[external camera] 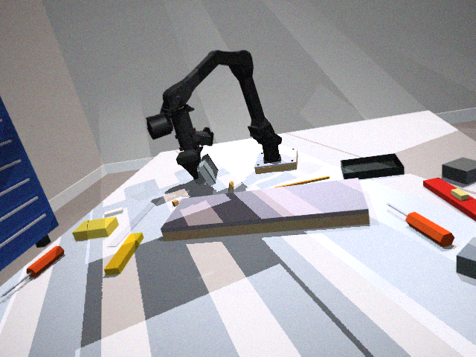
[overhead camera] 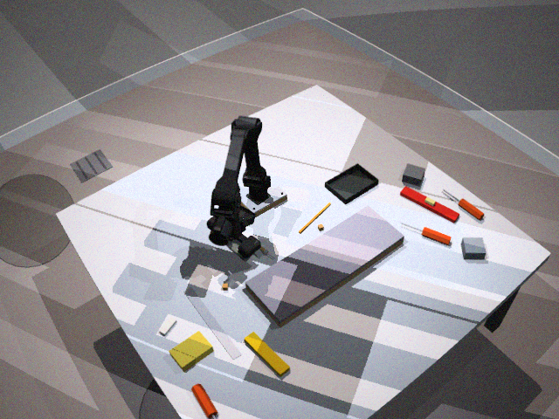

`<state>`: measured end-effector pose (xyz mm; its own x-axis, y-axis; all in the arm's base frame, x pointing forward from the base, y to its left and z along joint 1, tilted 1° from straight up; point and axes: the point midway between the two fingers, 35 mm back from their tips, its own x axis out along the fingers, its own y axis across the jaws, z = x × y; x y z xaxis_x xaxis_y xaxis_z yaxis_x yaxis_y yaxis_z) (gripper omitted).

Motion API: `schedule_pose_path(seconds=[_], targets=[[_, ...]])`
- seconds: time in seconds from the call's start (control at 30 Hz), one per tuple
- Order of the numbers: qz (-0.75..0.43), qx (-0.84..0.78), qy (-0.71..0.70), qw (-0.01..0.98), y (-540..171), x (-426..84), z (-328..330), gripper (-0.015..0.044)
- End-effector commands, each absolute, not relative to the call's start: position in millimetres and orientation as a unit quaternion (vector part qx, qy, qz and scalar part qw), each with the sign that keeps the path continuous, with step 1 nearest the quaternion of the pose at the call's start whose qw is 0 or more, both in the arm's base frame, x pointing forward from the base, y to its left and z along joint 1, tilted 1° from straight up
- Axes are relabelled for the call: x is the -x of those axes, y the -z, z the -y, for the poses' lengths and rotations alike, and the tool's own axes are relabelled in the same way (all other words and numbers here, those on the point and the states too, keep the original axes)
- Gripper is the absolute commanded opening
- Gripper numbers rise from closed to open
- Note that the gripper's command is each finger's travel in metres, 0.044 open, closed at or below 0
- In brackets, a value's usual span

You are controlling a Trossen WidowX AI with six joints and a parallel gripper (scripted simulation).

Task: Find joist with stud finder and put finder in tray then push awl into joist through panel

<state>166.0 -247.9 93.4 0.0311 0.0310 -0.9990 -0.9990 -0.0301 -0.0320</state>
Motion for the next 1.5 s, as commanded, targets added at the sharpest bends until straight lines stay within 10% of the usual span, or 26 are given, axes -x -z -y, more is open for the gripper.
schedule_pose_path(seconds=[0.0, 1.47], targets=[[-0.484, 0.513, -0.501, 0.502, -94.0, -165.7, 247.4, 0.0], [-0.538, 0.565, -0.441, 0.444, -90.6, -165.9, 241.1, 0.0]])
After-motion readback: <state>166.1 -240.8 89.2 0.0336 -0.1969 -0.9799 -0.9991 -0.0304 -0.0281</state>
